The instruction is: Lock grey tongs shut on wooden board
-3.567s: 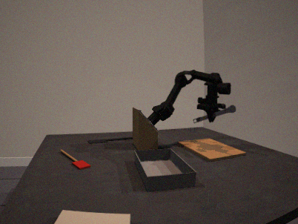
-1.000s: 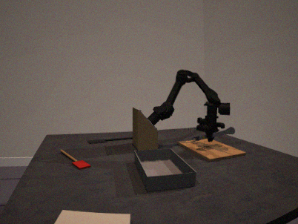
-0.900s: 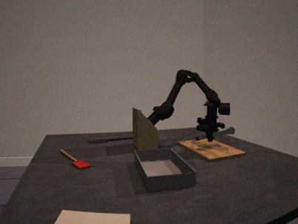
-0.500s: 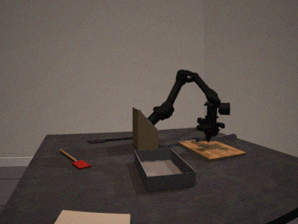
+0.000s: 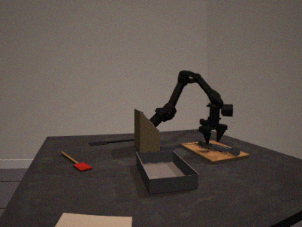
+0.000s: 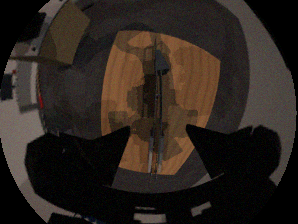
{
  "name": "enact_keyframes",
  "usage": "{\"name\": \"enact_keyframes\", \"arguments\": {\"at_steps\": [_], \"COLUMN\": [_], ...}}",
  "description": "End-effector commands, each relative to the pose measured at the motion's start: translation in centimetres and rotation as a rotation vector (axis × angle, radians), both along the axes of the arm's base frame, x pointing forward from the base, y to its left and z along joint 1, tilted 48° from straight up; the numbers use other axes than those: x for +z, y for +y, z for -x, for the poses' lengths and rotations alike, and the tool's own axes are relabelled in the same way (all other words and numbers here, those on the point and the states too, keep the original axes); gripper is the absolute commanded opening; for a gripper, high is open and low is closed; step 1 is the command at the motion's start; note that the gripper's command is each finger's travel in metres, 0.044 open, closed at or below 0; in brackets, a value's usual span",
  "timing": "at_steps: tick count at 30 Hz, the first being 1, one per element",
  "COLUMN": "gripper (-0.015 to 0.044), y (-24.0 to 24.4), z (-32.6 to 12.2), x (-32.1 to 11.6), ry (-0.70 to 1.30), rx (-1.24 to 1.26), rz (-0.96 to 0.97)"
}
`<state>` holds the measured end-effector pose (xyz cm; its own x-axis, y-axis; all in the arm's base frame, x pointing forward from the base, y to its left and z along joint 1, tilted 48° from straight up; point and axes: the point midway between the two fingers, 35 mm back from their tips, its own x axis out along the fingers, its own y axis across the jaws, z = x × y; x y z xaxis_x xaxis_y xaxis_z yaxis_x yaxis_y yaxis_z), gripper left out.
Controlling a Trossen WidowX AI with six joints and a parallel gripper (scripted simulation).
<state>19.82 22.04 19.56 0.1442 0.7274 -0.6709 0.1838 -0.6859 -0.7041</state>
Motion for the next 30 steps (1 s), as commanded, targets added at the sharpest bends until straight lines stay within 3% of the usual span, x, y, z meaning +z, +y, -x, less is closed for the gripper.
{"name": "enact_keyframes", "arguments": {"at_steps": [1,12,30], "gripper": [0.044,0.044,0.044], "y": [0.2,-5.6,-9.3], "z": [2.6,15.3,16.8], "x": [1.6,6.6,9.8], "ry": [-0.003,0.001,-0.007], "rx": [0.003,-0.005,0.003], "rz": [0.006,-0.017,-0.03]}}
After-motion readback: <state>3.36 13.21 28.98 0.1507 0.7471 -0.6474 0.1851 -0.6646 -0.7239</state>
